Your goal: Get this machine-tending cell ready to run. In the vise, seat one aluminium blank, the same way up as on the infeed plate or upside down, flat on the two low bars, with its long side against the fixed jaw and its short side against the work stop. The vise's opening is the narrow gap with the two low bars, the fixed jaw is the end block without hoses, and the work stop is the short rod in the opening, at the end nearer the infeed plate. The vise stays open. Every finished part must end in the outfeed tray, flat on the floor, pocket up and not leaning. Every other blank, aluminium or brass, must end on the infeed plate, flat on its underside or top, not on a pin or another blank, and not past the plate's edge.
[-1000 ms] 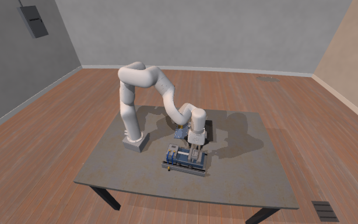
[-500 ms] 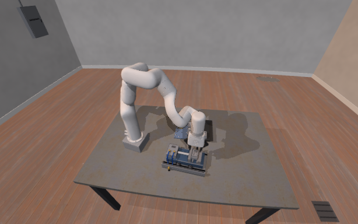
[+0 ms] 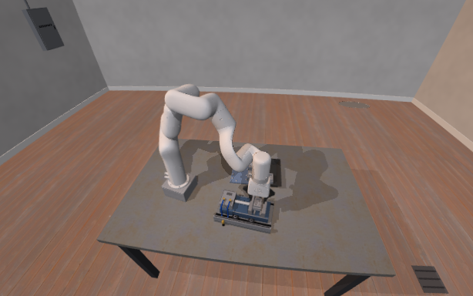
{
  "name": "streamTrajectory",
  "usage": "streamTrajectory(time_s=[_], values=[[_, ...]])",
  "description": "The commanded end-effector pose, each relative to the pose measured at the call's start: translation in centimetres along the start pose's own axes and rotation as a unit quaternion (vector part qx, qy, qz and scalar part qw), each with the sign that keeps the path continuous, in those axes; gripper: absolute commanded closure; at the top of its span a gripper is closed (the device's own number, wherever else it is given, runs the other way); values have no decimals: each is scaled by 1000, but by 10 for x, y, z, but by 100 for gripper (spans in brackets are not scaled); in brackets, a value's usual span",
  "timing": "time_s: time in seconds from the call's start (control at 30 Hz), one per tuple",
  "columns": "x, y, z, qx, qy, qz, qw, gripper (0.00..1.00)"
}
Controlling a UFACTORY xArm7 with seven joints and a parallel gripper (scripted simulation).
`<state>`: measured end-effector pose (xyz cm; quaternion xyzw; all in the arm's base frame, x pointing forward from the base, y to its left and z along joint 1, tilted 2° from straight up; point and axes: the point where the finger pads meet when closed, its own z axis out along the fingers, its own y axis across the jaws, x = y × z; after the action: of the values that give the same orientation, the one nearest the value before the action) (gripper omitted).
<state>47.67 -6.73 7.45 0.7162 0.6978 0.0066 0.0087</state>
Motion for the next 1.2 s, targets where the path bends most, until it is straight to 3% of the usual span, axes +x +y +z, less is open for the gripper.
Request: streamTrajectory(time_s=[0.0,1.17], values=[[0,2,3,-2,0,0,1000,31],[0,3,8,-2,0,0,1000,31]])
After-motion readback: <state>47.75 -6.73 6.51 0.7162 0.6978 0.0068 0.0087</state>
